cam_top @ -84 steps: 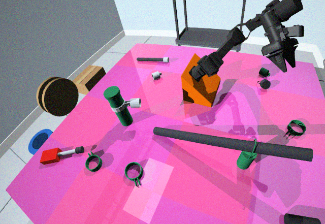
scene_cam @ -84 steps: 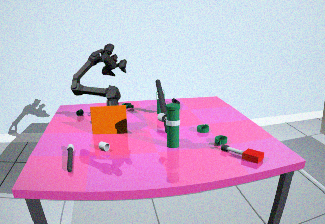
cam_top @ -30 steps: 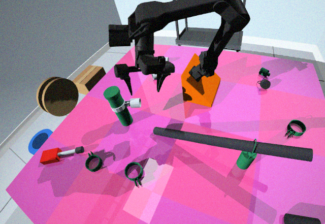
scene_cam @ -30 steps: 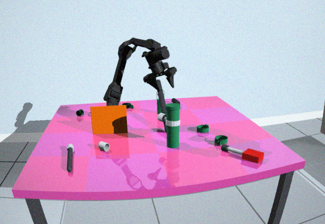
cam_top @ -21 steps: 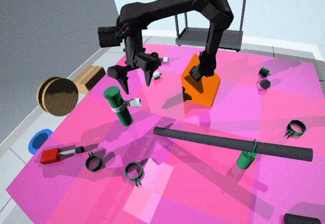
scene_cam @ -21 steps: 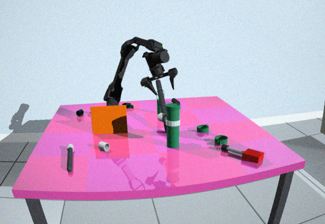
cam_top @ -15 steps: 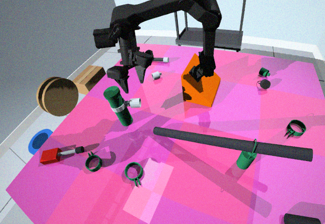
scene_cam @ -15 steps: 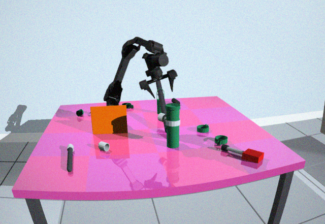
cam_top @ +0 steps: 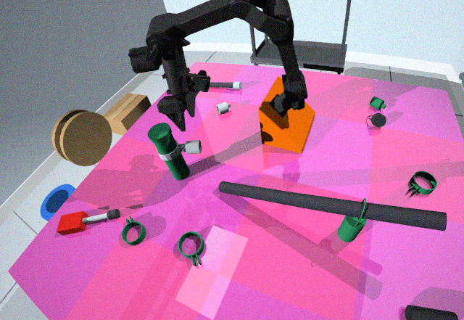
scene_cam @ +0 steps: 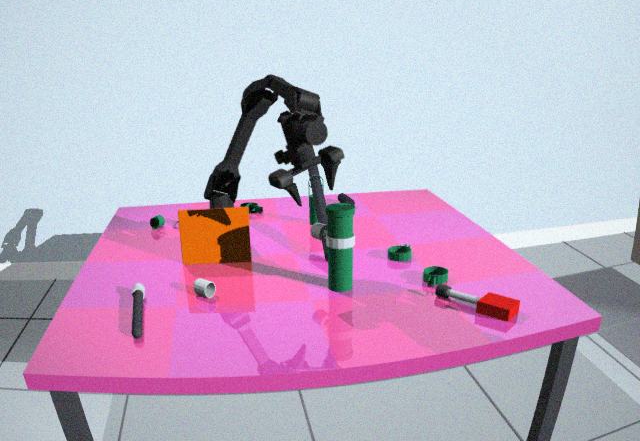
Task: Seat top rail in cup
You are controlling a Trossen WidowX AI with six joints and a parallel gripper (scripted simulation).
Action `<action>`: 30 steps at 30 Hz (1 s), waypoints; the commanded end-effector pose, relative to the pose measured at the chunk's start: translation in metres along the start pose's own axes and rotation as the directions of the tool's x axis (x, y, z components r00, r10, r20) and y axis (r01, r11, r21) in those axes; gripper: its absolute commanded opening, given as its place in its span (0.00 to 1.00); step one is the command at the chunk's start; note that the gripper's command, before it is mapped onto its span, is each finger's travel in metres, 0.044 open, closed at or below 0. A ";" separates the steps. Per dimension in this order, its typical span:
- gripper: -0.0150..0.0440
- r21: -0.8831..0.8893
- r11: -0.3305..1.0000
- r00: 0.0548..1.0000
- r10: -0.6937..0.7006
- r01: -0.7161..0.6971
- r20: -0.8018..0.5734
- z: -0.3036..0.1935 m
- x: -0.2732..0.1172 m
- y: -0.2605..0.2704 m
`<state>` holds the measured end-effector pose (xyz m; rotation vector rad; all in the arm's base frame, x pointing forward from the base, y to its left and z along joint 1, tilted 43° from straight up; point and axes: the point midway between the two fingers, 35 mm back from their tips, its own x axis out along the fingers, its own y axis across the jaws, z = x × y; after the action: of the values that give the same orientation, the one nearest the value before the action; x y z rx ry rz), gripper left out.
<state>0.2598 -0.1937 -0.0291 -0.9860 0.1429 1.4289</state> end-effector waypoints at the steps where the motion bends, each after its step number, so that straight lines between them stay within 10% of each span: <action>1: 1.00 -0.032 0.999 1.000 0.023 -0.022 0.012 0.001 0.022 0.007; 30: 1.00 -0.065 0.997 0.999 0.040 -0.040 0.008 0.000 0.080 0.014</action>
<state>0.2635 -0.1415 -0.0816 -1.0464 0.1116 1.4812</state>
